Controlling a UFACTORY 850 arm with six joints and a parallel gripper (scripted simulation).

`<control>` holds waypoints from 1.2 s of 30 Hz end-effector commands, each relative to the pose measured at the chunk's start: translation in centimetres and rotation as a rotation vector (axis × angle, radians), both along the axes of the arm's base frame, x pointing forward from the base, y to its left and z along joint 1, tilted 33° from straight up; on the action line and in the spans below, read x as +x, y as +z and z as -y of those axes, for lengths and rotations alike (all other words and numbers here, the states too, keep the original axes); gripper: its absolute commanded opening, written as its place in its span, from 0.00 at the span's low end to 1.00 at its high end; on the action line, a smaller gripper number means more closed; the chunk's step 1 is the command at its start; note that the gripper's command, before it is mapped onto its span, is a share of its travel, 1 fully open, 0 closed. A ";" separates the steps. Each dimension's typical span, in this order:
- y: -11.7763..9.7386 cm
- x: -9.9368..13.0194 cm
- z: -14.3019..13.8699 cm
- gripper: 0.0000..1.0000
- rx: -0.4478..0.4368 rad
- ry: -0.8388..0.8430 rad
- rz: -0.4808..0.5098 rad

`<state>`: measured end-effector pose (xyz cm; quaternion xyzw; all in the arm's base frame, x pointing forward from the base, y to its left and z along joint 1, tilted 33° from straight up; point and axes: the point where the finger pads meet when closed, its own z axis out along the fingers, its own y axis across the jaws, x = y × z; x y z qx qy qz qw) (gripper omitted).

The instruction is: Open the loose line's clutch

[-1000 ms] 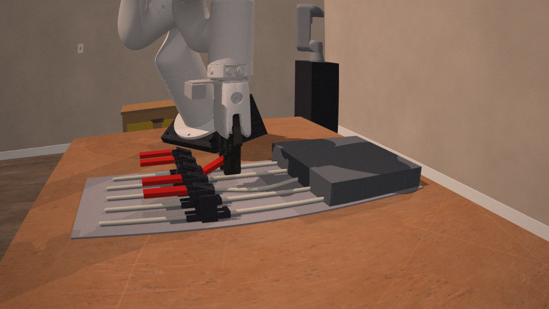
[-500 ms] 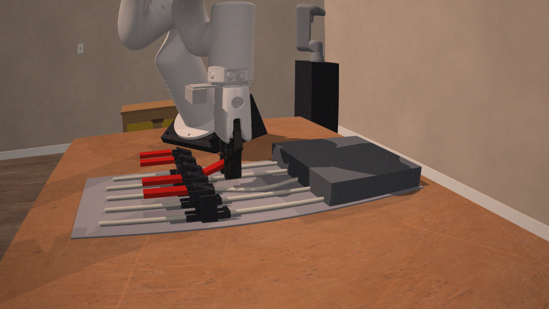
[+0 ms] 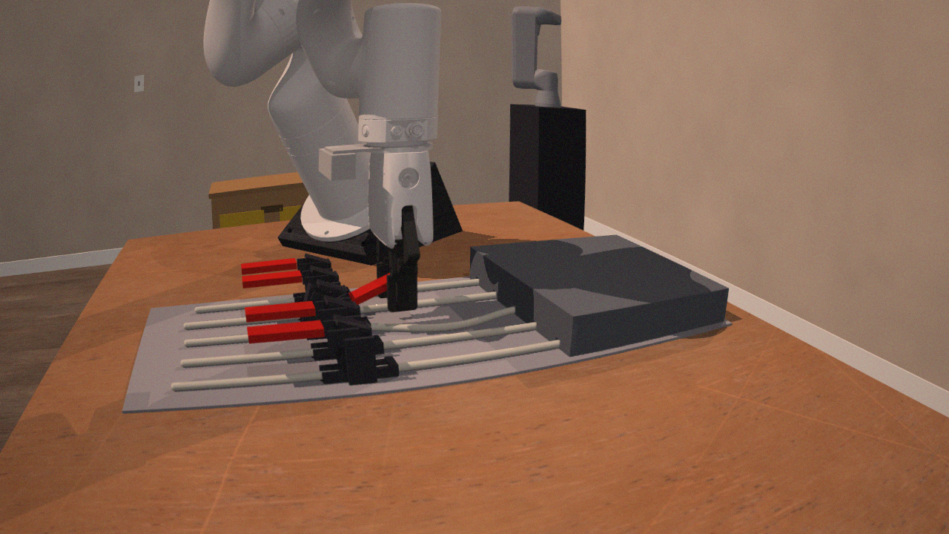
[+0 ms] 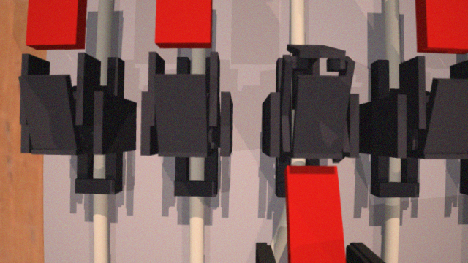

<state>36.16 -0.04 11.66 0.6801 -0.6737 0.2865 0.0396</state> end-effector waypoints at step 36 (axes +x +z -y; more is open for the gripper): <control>0.4 0.0 -0.3 1.00 0.004 0.002 0.002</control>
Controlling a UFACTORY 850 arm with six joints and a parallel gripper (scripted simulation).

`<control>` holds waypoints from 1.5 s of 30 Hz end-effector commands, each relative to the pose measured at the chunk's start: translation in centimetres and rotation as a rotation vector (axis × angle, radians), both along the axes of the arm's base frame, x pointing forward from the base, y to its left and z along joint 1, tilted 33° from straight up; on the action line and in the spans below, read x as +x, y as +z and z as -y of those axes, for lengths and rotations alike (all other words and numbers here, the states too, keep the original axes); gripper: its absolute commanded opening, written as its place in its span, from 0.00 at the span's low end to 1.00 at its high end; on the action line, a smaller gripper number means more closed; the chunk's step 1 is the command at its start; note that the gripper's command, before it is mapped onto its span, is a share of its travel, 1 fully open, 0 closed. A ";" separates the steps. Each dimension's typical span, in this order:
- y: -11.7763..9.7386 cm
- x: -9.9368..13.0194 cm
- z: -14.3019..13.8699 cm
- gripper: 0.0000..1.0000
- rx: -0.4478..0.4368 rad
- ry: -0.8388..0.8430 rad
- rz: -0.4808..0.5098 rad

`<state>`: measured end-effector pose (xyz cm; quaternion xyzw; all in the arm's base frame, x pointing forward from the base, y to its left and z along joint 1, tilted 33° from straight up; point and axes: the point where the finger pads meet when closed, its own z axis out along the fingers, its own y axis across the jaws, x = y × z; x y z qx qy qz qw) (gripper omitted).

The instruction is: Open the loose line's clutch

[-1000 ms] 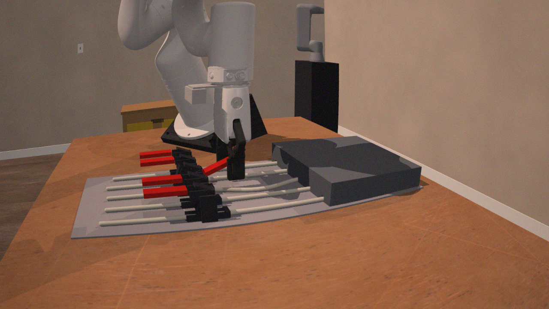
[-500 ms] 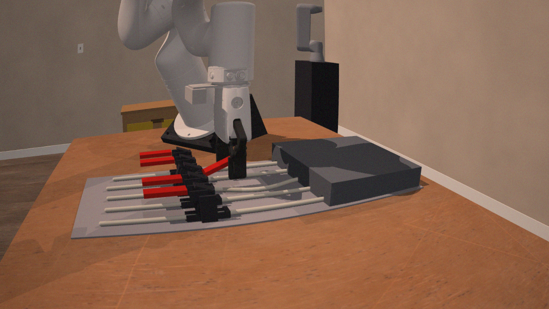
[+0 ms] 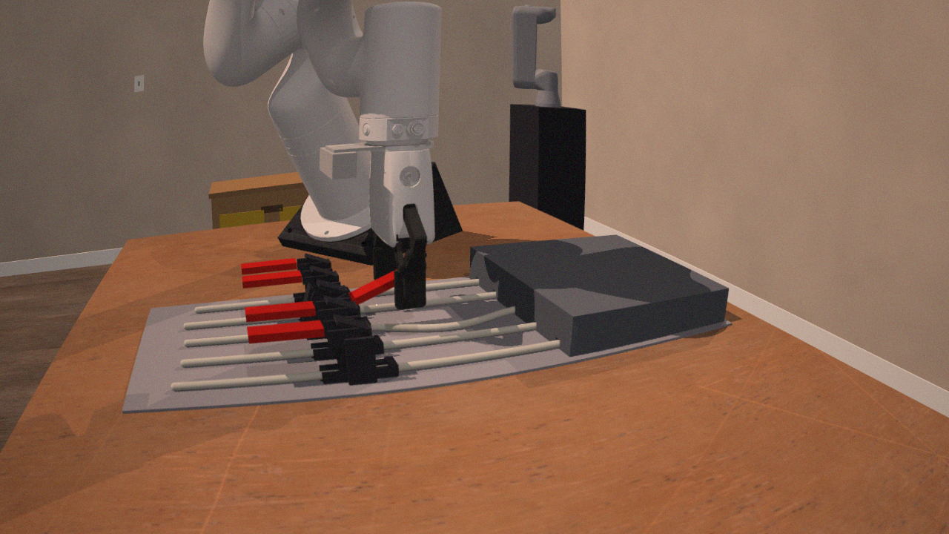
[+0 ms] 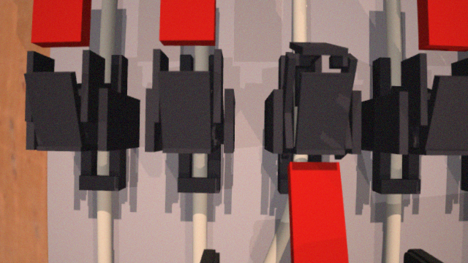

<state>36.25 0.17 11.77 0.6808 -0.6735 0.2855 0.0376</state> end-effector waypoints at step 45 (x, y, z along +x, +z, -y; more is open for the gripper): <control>8.3 -3.3 -4.3 1.00 0.000 0.000 0.001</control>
